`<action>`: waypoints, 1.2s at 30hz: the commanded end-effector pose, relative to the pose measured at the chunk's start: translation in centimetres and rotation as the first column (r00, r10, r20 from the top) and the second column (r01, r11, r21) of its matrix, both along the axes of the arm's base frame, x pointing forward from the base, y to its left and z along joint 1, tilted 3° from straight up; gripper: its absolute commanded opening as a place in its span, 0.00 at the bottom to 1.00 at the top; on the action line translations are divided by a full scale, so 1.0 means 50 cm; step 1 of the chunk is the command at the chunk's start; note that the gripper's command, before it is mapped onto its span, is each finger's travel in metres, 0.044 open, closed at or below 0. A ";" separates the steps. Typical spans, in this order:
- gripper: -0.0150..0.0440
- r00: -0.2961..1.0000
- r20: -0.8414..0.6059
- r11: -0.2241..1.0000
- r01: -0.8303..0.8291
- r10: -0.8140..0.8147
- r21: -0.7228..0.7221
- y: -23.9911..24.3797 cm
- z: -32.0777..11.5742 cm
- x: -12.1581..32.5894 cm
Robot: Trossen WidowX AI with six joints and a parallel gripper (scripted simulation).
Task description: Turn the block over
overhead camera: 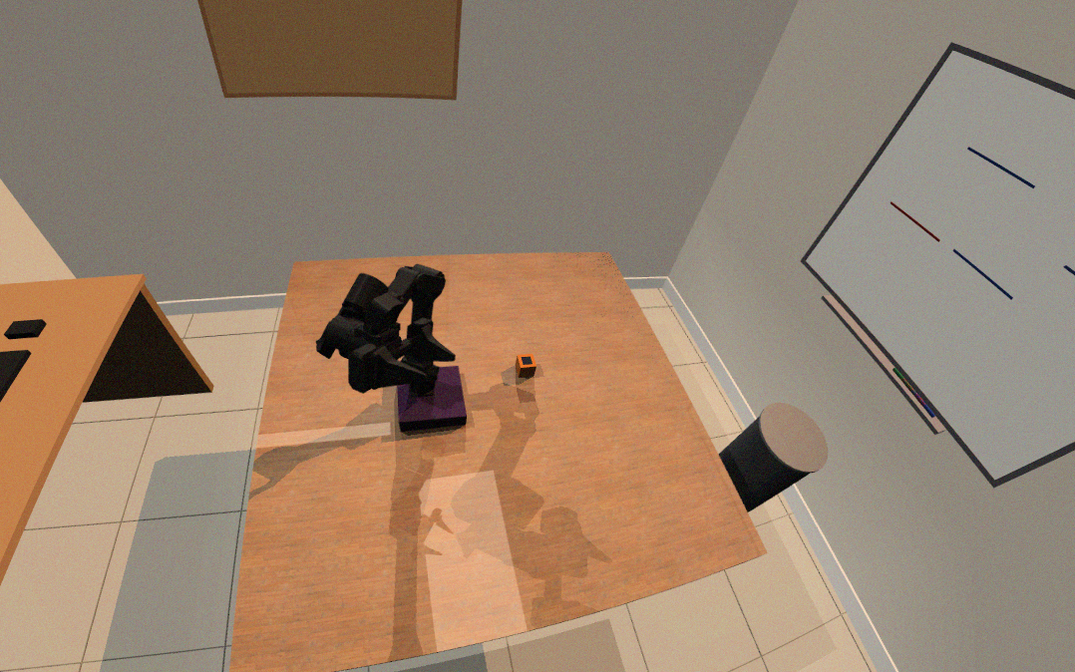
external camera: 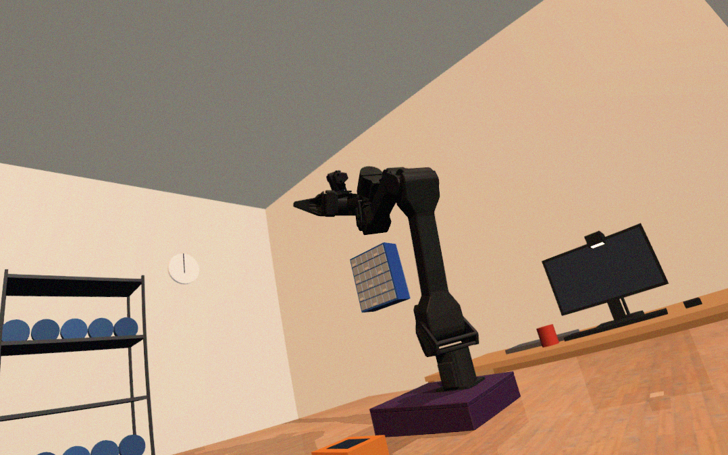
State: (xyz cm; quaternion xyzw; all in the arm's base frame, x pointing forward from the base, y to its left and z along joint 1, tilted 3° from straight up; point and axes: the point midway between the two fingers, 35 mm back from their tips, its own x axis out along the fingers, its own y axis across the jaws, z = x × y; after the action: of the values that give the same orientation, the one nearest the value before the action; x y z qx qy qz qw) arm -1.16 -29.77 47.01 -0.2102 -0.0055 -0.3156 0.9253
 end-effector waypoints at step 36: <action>1.00 0.955 0.080 0.372 -0.187 0.285 0.909 0.120 -0.394 0.784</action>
State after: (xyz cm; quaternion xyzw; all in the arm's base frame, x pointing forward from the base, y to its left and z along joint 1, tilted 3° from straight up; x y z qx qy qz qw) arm 35.57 -27.72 30.19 0.3078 0.1057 -0.1372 0.9356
